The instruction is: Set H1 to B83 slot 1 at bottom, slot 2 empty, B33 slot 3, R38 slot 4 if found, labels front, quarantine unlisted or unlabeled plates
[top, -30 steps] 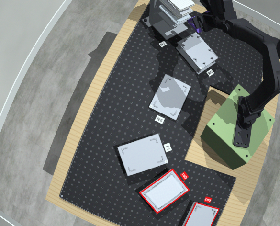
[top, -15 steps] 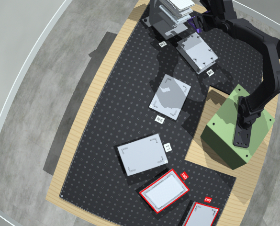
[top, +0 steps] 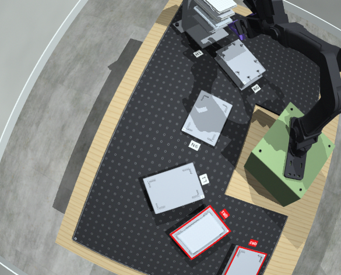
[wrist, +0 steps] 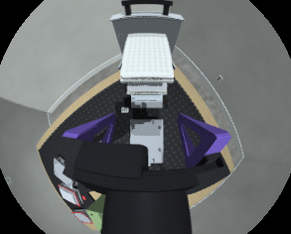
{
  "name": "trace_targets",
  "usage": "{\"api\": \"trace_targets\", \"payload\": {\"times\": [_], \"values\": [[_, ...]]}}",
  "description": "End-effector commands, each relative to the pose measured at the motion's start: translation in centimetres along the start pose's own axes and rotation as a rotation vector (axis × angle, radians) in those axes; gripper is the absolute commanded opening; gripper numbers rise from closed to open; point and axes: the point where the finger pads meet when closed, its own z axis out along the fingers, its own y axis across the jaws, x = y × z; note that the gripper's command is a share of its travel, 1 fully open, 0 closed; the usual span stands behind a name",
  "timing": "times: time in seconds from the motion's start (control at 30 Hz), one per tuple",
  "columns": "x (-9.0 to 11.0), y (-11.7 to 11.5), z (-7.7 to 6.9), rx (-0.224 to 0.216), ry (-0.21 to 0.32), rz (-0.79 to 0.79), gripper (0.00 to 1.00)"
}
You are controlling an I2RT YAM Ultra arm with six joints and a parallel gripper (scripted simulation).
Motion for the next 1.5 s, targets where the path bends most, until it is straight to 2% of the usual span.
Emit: {"api": "trace_targets", "payload": {"times": [0.0, 1.4, 1.47], "values": [[-2.10, -0.11, -0.52, 0.007, -0.042, -0.012, 1.00], [-2.10, -0.11, -0.52, 0.007, -0.042, -0.012, 1.00], [-2.16, -0.47, -1.28, 0.014, -0.057, -0.014, 1.00]]}}
